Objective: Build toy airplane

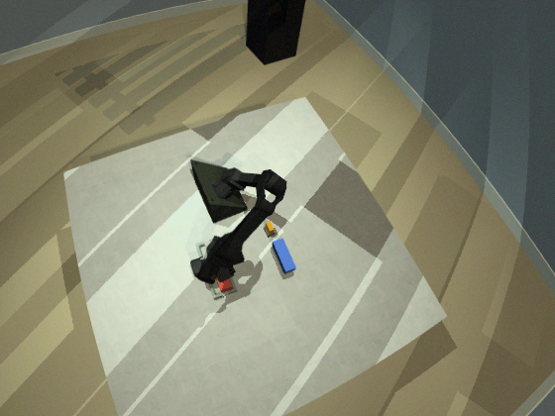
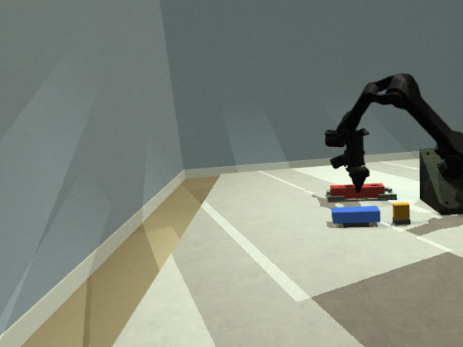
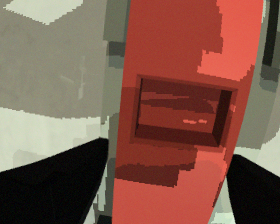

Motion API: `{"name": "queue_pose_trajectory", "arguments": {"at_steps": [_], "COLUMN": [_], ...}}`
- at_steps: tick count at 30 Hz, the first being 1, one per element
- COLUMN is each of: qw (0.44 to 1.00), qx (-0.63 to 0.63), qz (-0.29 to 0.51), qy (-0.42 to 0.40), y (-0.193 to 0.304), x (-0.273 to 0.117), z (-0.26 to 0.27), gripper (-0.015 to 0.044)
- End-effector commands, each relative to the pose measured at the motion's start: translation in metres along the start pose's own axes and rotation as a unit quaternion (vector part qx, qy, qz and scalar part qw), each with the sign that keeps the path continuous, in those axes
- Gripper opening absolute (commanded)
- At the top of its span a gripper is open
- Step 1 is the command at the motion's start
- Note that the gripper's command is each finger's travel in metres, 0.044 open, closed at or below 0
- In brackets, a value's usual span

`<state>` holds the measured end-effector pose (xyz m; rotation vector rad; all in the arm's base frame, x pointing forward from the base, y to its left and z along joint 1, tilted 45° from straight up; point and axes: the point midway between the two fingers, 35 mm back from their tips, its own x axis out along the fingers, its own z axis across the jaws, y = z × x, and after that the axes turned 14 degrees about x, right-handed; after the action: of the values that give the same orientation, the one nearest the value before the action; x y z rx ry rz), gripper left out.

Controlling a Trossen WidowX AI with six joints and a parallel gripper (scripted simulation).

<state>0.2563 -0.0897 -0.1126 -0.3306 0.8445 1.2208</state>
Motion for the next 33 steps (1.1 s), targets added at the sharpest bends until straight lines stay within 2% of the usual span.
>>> {"name": "queue_pose_trajectory", "arguments": {"at_steps": [1, 4, 12, 19, 30, 33], "qw": [1.0, 1.0, 1.0, 1.0, 1.0, 1.0], "qx": [0.0, 0.0, 0.0, 0.002, -0.001, 0.002], "qz": [0.0, 0.0, -0.001, -0.002, -0.002, -0.005], "qy": [0.0, 0.0, 0.0, 0.0, 0.001, 0.009], "y": [0.0, 0.0, -0.001, 0.0, -0.008, -0.017], "x": [0.0, 0.0, -0.003, -0.104, -0.107, -0.109], "z": [0.0, 0.0, 0.0, -0.002, 0.0, 0.041], "gripper": [0.0371, 0.044, 0.044, 0.044, 0.044, 0.044]}}
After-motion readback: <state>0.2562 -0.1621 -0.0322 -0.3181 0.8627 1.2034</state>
